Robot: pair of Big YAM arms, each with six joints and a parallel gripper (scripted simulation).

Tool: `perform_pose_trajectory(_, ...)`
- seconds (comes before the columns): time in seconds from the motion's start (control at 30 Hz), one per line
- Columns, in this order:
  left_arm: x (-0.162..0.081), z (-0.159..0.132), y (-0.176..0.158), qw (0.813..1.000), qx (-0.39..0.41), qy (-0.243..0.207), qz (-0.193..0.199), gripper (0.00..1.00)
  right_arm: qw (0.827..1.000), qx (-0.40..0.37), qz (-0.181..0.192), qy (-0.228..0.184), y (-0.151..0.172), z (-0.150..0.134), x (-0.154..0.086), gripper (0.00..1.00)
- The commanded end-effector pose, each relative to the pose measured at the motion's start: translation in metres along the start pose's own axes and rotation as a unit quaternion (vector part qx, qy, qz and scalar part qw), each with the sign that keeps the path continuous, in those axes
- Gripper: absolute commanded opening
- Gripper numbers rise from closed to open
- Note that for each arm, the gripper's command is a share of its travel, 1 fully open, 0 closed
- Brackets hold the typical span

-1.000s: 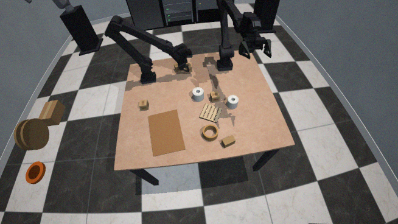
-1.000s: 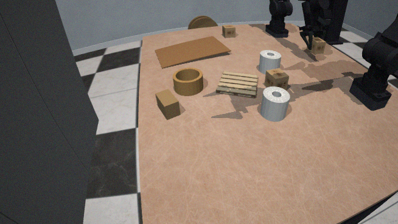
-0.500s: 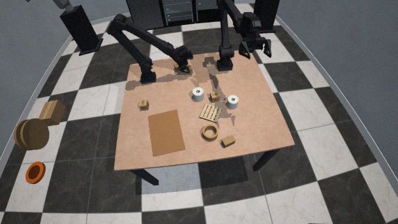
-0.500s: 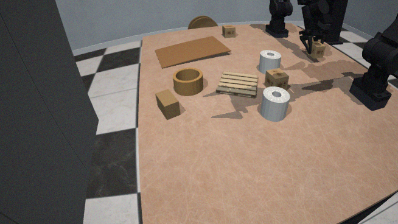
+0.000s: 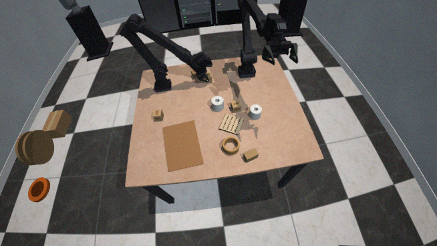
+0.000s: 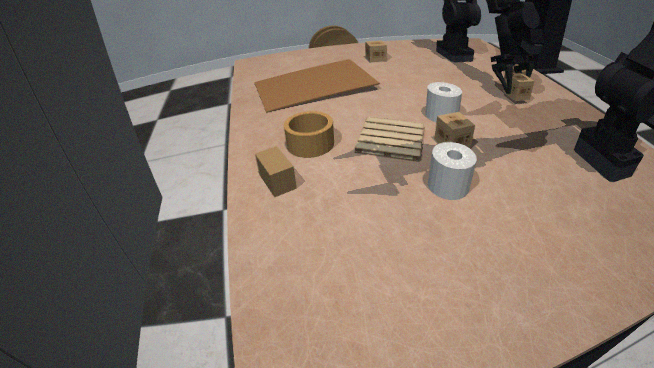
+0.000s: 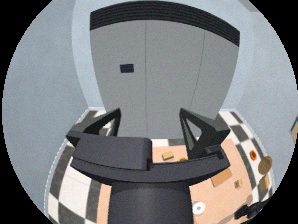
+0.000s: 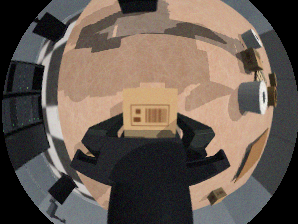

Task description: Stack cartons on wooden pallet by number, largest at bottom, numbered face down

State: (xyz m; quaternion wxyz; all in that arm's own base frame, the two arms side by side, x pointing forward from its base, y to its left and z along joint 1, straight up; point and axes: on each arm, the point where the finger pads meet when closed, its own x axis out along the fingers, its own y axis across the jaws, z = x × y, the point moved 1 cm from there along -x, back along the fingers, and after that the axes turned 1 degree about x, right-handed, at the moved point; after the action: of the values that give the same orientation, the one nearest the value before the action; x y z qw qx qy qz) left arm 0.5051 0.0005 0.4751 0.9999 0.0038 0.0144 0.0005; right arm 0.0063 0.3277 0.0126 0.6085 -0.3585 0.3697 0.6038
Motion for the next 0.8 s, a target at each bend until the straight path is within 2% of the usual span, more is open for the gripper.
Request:
perform_pose_trajectory(0.0, 0.002, 0.023, -0.001, 1.000, 0.005, -0.020, 0.000, 1.00, 1.000, 0.006, 0.000, -0.003, 0.001, -0.003, 0.004, 0.50)
perform_pose_trajectory(0.03, 0.002, 0.023, -0.001, 1.000, 0.005, -0.020, 0.000, 1.00, 1.000, 0.006, 0.000, -0.010, 0.001, 0.006, 0.003, 0.50)
perform_pose_trajectory(0.27, 0.002, 0.023, -0.001, 1.000, 0.005, -0.020, 0.000, 1.00, 1.000, 0.006, 0.000, -0.004, 0.001, -0.003, 0.006, 0.50)
perform_pose_trajectory(0.37, 0.002, 0.023, -0.001, 1.000, 0.005, -0.020, 0.000, 1.00, 1.000, 0.006, 0.000, -0.009, 0.001, 0.003, 0.006, 0.50)
perform_pose_trajectory(0.47, 0.002, 0.023, -0.001, 1.000, 0.005, -0.020, 0.000, 1.00, 1.000, 0.006, 0.000, -0.003, 0.001, -0.005, 0.009, 0.50)
perform_pose_trajectory(0.57, 0.002, 0.023, -0.001, 1.000, 0.005, -0.020, 0.000, 1.00, 1.000, 0.006, 0.000, -0.009, 0.001, 0.002, 0.009, 0.50)
perform_pose_trajectory(0.77, 0.002, 0.023, -0.001, 1.000, 0.005, -0.020, 0.000, 1.00, 1.000, 0.006, 0.000, -0.007, 0.001, -0.002, 0.011, 0.50)
